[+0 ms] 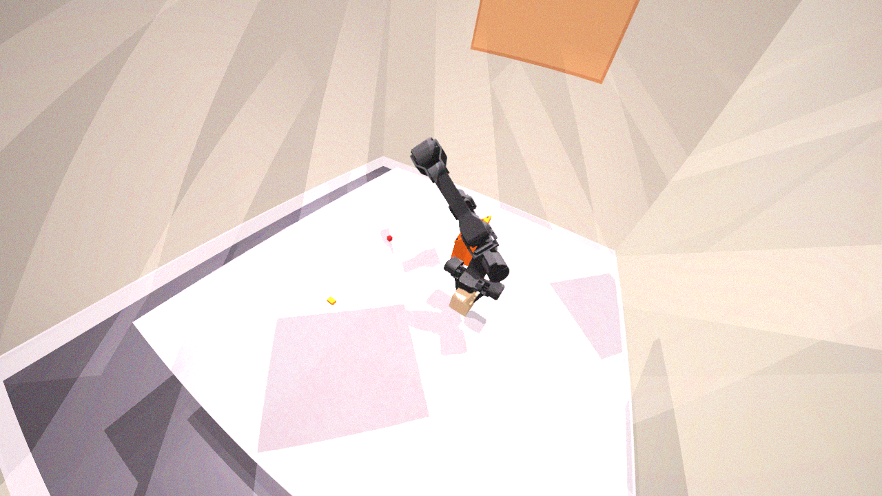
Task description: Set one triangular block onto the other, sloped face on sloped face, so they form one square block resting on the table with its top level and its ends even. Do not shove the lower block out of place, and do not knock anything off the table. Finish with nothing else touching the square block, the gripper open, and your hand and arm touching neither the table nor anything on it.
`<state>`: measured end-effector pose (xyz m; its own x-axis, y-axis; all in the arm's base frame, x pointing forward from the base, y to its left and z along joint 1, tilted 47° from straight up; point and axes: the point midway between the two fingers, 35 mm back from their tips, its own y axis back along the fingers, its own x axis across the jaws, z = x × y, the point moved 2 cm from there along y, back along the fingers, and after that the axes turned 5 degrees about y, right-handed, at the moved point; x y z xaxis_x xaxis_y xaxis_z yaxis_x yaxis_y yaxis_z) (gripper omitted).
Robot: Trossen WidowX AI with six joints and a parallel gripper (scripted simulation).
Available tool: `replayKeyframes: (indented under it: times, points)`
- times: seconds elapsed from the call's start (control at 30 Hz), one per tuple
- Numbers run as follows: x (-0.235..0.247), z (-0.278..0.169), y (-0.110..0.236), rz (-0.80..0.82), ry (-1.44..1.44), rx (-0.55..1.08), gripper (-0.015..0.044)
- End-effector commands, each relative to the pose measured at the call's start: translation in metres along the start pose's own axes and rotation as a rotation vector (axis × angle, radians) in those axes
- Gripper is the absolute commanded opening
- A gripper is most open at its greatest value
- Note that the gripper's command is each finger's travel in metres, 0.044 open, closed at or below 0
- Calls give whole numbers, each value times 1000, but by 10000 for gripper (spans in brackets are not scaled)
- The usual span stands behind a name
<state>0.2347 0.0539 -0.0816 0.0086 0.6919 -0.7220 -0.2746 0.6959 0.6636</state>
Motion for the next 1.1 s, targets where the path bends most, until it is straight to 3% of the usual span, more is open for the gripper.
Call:
replayKeyframes:
  times: [0.0,0.57,1.07]
  points:
    - [-1,0,-1,-5,7,-4,0]
    - [-1,0,-1,-5,8,-3,0]
    - [0,0,-1,0,1,0,394]
